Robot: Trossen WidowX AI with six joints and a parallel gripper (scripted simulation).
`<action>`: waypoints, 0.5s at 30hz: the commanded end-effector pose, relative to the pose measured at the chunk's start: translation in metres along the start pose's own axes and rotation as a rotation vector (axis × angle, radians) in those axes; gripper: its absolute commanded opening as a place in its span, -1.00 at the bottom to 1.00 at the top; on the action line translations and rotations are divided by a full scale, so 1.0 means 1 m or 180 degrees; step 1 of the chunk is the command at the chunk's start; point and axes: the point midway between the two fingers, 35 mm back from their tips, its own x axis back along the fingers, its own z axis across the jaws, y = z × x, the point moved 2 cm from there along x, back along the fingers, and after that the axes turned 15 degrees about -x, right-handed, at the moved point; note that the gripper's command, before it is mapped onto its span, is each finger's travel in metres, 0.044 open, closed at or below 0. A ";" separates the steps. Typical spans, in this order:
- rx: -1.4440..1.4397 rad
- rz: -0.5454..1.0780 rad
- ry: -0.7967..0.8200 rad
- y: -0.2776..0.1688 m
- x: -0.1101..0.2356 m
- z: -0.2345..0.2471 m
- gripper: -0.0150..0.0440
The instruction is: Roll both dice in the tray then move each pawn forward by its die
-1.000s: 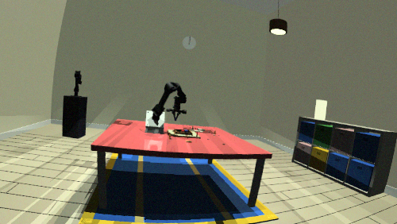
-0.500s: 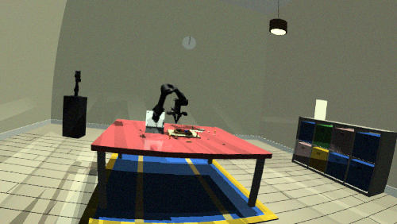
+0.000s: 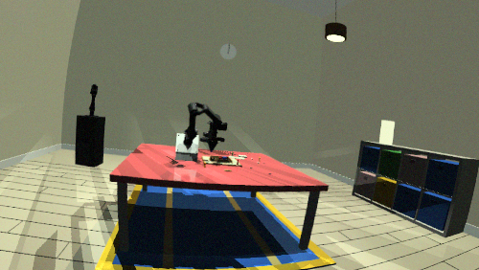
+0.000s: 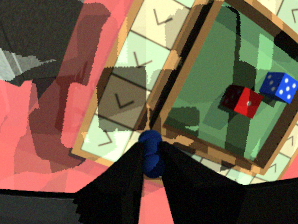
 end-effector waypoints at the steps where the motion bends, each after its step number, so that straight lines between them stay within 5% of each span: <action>1: 0.0254 0.0054 0.0013 -0.010 -0.005 0.007 -0.49; 15: 0.1010 0.0177 0.0118 -0.035 -0.017 0.031 -0.49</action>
